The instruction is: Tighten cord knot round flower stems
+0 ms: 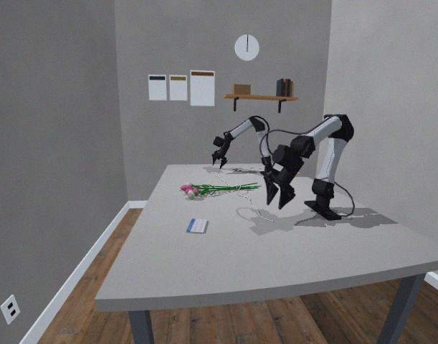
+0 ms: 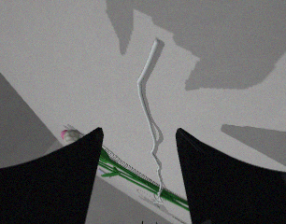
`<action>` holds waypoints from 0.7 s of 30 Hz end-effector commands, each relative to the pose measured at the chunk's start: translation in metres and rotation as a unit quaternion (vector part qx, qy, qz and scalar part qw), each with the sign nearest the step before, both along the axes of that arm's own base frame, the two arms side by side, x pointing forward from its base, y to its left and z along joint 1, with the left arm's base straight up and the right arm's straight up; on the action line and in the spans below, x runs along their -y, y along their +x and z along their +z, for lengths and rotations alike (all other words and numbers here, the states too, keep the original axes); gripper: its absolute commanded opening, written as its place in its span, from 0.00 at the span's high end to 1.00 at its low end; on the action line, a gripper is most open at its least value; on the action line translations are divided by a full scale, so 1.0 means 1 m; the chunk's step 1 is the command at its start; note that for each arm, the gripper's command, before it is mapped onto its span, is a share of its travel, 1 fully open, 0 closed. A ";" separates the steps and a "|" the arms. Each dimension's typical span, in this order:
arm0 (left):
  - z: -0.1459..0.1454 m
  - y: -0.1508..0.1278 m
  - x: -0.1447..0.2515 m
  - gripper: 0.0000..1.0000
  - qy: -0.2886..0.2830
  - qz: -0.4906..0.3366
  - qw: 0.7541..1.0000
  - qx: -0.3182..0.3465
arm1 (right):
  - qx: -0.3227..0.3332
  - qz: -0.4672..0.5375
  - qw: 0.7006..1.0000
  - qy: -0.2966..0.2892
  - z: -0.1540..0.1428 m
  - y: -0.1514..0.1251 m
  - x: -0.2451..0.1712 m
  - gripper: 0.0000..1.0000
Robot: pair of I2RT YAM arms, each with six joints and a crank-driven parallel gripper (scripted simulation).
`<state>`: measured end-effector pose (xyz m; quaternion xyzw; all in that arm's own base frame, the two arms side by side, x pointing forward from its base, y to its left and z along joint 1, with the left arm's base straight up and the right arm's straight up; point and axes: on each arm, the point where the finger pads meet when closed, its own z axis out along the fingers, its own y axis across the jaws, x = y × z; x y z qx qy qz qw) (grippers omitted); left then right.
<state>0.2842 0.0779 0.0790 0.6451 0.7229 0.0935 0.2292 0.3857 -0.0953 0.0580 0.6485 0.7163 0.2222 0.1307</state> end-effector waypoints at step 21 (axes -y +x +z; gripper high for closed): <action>0.003 0.006 0.062 0.31 -0.086 0.041 0.995 -0.029 | 0.003 0.004 1.000 -0.003 0.010 0.001 0.001 0.31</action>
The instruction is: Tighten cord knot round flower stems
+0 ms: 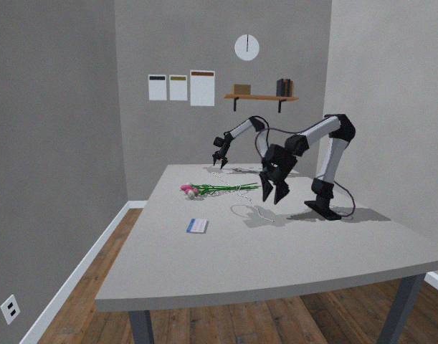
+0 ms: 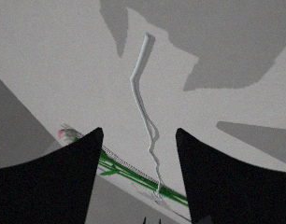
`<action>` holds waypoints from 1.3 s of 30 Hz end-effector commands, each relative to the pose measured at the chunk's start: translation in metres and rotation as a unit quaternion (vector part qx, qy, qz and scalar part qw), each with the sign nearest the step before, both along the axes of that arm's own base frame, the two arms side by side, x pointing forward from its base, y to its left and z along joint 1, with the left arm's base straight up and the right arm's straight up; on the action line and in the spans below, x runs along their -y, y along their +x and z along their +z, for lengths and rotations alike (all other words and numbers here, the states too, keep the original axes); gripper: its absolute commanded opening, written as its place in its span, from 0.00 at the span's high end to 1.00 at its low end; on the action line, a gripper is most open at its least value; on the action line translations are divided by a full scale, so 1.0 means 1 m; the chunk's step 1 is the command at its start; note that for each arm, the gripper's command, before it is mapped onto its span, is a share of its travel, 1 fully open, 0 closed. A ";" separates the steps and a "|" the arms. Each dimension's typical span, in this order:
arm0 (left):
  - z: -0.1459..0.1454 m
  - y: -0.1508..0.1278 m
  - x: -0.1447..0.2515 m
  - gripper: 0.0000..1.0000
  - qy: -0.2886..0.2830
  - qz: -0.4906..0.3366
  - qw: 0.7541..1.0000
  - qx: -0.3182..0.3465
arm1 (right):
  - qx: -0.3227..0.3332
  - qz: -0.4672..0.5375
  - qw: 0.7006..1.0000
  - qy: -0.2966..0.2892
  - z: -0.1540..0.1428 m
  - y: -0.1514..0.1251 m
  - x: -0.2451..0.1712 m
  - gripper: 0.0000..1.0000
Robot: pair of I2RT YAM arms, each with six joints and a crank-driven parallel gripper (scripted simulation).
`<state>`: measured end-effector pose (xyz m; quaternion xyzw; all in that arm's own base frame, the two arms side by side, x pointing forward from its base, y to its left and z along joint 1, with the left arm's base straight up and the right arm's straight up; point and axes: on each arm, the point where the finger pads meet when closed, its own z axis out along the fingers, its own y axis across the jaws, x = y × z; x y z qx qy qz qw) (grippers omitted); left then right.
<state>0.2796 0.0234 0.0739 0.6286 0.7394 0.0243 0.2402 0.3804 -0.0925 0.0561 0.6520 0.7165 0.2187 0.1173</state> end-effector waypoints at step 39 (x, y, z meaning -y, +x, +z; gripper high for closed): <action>0.016 0.050 0.351 0.31 -0.290 -0.008 0.953 -0.092 | 0.016 0.004 1.000 -0.009 0.012 0.006 0.004 0.31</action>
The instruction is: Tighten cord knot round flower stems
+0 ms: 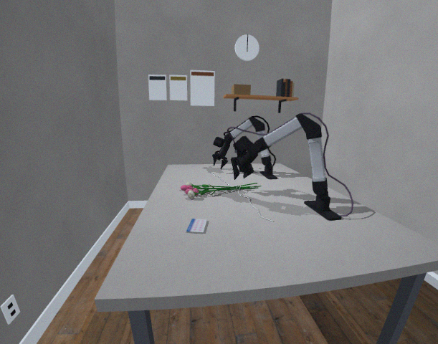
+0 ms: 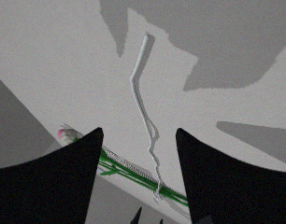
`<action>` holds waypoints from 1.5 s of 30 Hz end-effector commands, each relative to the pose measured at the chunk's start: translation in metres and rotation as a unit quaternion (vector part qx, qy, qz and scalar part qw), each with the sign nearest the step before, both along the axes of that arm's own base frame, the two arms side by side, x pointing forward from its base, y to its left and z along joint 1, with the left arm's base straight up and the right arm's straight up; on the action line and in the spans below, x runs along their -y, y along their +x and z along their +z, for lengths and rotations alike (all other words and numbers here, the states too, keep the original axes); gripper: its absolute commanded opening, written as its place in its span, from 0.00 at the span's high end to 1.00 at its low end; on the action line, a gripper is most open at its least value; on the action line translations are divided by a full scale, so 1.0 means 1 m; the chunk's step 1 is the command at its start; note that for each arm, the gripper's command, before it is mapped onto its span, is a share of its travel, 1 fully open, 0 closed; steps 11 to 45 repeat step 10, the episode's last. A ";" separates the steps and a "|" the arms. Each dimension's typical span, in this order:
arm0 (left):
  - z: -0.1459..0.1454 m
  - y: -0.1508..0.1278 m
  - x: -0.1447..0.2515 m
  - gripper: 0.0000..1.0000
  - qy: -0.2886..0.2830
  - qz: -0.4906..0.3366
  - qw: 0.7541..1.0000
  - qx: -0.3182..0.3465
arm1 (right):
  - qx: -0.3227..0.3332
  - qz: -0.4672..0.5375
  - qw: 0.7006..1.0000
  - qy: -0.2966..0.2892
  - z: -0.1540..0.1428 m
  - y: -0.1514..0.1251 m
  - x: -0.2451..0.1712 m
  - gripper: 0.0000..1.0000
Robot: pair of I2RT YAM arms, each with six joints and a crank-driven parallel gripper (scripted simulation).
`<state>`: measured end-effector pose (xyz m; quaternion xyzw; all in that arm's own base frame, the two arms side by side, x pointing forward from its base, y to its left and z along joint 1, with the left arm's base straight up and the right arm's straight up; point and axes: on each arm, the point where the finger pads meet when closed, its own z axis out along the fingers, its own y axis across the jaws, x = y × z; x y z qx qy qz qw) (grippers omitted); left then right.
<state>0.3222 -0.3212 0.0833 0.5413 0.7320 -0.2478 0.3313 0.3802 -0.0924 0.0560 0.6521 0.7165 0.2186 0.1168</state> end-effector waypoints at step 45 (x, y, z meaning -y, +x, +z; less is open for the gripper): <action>0.015 0.008 0.007 0.31 -0.017 0.003 1.000 0.014 | 0.016 0.004 1.000 -0.009 0.012 0.006 0.004 0.31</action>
